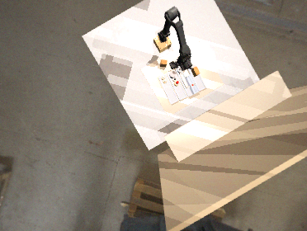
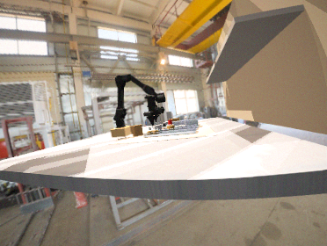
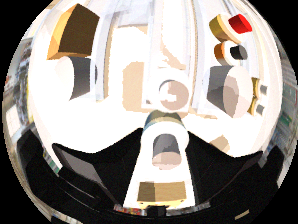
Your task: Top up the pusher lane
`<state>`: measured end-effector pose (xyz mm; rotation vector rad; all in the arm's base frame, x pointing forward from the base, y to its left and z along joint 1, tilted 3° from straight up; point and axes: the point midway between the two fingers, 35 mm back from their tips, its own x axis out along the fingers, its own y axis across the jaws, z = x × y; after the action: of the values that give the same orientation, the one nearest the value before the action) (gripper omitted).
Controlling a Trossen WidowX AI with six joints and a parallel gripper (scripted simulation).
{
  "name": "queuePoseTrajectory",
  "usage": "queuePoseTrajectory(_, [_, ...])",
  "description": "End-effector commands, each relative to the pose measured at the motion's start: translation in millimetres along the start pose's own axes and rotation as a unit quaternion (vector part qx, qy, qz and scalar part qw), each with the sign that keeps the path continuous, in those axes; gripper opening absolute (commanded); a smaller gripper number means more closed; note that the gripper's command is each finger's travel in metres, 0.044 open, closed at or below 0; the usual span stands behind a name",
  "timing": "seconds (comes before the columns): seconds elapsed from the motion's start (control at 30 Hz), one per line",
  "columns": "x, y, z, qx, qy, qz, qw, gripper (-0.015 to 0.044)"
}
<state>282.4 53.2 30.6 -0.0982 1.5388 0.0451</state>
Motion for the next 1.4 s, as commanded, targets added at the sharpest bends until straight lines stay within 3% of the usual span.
queuePoseTrajectory(0.0, [-1,0,9,0.002,-0.010,-0.001,1.000,0.0000])
queuePoseTrajectory(1.37, [-2,0,25,0.002,-0.011,-0.001,1.000,0.0000])
